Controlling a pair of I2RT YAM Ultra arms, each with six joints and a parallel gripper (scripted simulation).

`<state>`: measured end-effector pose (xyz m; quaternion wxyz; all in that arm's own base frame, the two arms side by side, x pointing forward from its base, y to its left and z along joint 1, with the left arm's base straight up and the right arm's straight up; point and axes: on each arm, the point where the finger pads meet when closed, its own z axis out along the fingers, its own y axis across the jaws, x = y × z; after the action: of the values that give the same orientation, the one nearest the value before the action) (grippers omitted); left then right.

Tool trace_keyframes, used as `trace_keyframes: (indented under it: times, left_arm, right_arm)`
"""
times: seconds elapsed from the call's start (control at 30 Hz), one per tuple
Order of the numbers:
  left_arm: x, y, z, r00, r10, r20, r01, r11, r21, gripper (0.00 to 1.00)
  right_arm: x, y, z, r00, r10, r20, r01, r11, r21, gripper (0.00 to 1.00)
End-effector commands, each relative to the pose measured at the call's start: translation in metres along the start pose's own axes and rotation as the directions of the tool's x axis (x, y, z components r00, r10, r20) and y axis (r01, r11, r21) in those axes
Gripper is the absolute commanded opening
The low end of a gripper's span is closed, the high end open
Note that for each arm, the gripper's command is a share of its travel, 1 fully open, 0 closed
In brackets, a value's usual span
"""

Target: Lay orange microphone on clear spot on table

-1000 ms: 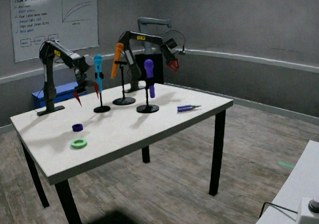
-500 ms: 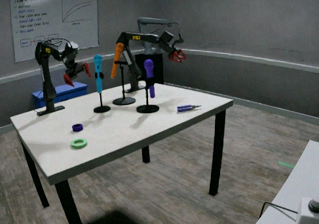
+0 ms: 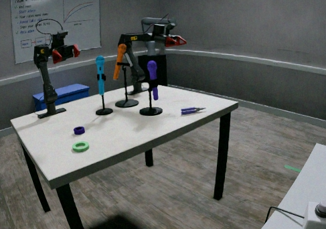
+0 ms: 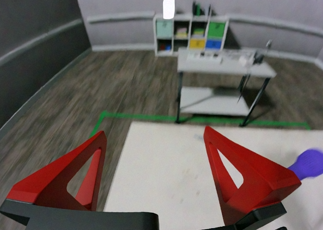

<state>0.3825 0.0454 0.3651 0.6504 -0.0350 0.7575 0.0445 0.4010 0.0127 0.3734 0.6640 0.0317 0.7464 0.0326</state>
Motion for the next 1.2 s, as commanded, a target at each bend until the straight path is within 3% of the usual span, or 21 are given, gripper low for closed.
trace_keyframes:
  times: [0.0,0.13,0.17,0.2,0.23,0.27,0.33,0.43,0.47,0.57,0.87,0.9,1.03,1.07,1.13,1.17]
  left_arm:
    - [-0.065,-0.021,-0.003,0.977,-0.026,0.211,0.019,0.999,0.034,1.00]
    - [-0.083,-0.040,-0.018,0.963,-0.046,0.266,0.023,0.996,0.090,1.00]
    - [-0.088,-0.041,-0.025,0.959,-0.048,0.281,0.022,0.995,0.095,1.00]
    - [-0.076,-0.041,-0.013,0.969,-0.040,0.242,0.018,0.996,0.091,1.00]
    - [-0.084,-0.037,-0.026,0.963,-0.041,0.266,0.019,0.996,0.086,1.00]
    - [-0.086,-0.037,-0.027,0.962,-0.026,0.273,0.003,0.996,0.085,1.00]
    - [-0.092,-0.035,-0.031,0.957,-0.028,0.289,0.004,0.997,0.082,1.00]
    - [-0.091,-0.036,-0.030,0.958,-0.027,0.285,0.001,0.996,0.090,1.00]
    - [-0.084,-0.041,-0.022,0.964,-0.030,0.264,0.002,0.995,0.103,1.00]
    - [-0.083,-0.044,-0.023,0.964,-0.039,0.261,0.008,0.993,0.122,1.00]
    - [-0.072,-0.041,-0.028,0.976,-0.038,0.217,0.012,0.993,0.119,1.00]
    - [-0.053,-0.040,-0.022,0.985,-0.034,0.171,0.014,0.993,0.116,1.00]
    - [-0.061,-0.042,-0.025,0.978,-0.035,0.204,0.011,0.993,0.119,1.00]
    - [-0.043,-0.043,-0.020,0.987,-0.033,0.158,0.013,0.992,0.122,1.00]
    - [-0.066,-0.042,-0.025,0.976,-0.037,0.214,0.011,0.993,0.122,1.00]
    - [-0.070,-0.042,-0.028,0.972,-0.039,0.230,0.011,0.992,0.122,0.31]
  right_arm:
    - [-0.025,-0.001,-0.014,0.987,-0.109,0.118,0.113,0.993,-0.031,1.00]
    - [-0.044,-0.008,-0.028,0.976,-0.133,0.174,0.136,0.991,-0.004,1.00]
    - [-0.039,-0.009,-0.028,0.978,-0.131,0.164,0.133,0.991,-0.002,1.00]
    - [-0.031,-0.010,-0.026,0.983,-0.122,0.136,0.124,0.992,-0.003,1.00]
    - [-0.022,-0.010,-0.022,0.990,-0.103,0.100,0.104,0.995,-0.007,1.00]
    - [-0.066,-0.007,-0.035,0.974,-0.086,0.212,0.089,0.996,-0.002,1.00]
    - [-0.071,0.000,-0.039,0.970,-0.081,0.227,0.087,0.996,-0.020,1.00]
    - [-0.064,0.001,-0.035,0.976,-0.081,0.203,0.087,0.996,-0.023,1.00]
    - [-0.050,-0.005,-0.031,0.983,-0.080,0.167,0.083,0.996,-0.011,1.00]
    - [-0.061,-0.004,-0.035,0.978,-0.083,0.193,0.085,0.996,-0.001,1.00]
    - [-0.054,-0.007,-0.032,0.981,-0.098,0.167,0.097,0.995,0.013,1.00]
    - [-0.052,-0.005,-0.032,0.982,-0.098,0.161,0.098,0.995,0.008,1.00]
    - [-0.053,-0.005,-0.031,0.982,-0.096,0.162,0.096,0.995,0.008,1.00]
    - [-0.050,-0.003,-0.030,0.983,-0.099,0.152,0.100,0.995,0.002,1.00]
    - [-0.051,-0.007,-0.030,0.983,-0.099,0.152,0.098,0.995,0.013,1.00]
    - [-0.051,-0.007,-0.030,0.983,-0.098,0.152,0.097,0.995,0.013,1.00]
